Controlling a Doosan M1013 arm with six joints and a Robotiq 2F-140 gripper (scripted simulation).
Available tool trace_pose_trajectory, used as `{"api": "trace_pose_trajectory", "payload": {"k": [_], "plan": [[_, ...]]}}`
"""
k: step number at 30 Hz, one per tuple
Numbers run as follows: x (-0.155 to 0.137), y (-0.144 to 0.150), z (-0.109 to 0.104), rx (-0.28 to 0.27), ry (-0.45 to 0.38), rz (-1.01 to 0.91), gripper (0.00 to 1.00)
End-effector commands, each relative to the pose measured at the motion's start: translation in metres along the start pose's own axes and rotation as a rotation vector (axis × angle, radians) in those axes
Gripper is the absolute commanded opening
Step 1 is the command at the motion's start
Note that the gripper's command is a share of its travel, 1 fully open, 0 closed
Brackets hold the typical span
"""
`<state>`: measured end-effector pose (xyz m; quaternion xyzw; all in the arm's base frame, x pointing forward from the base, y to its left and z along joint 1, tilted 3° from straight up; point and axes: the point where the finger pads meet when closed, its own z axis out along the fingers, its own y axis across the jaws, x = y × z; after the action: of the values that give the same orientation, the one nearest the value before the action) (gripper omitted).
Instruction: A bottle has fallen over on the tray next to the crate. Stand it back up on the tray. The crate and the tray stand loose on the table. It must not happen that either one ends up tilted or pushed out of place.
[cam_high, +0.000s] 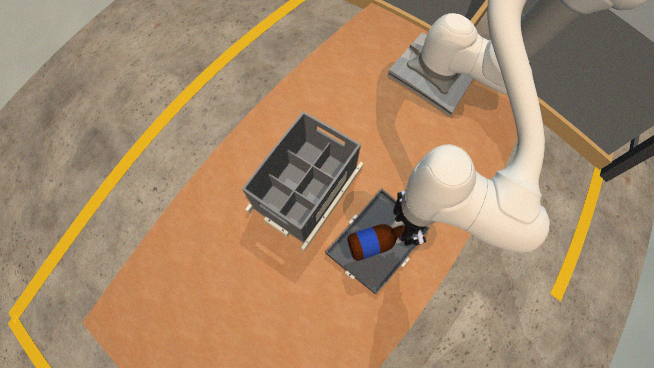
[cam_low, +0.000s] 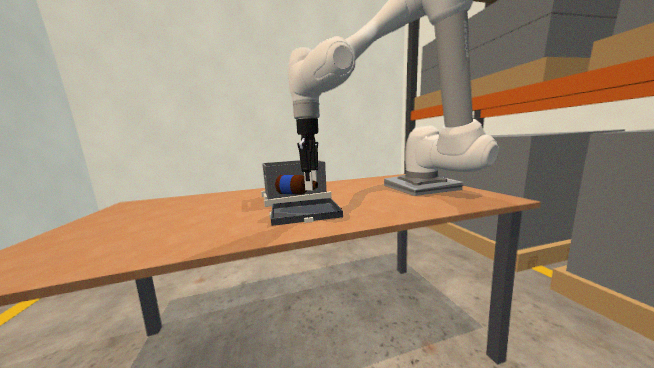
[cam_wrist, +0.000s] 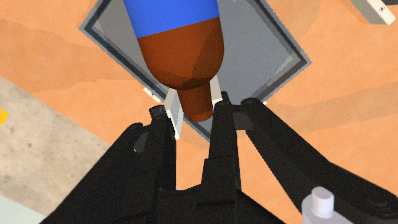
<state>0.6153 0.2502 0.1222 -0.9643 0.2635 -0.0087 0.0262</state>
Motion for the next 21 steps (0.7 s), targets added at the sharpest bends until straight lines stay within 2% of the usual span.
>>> {"api": "trace_pose_trajectory", "payload": {"k": [1,21], "plan": [[0.000,0.000,-0.006,0.000,0.000,0.000,0.10],[0.000,0.000,-0.040,0.000,0.000,0.000,0.10]]}}
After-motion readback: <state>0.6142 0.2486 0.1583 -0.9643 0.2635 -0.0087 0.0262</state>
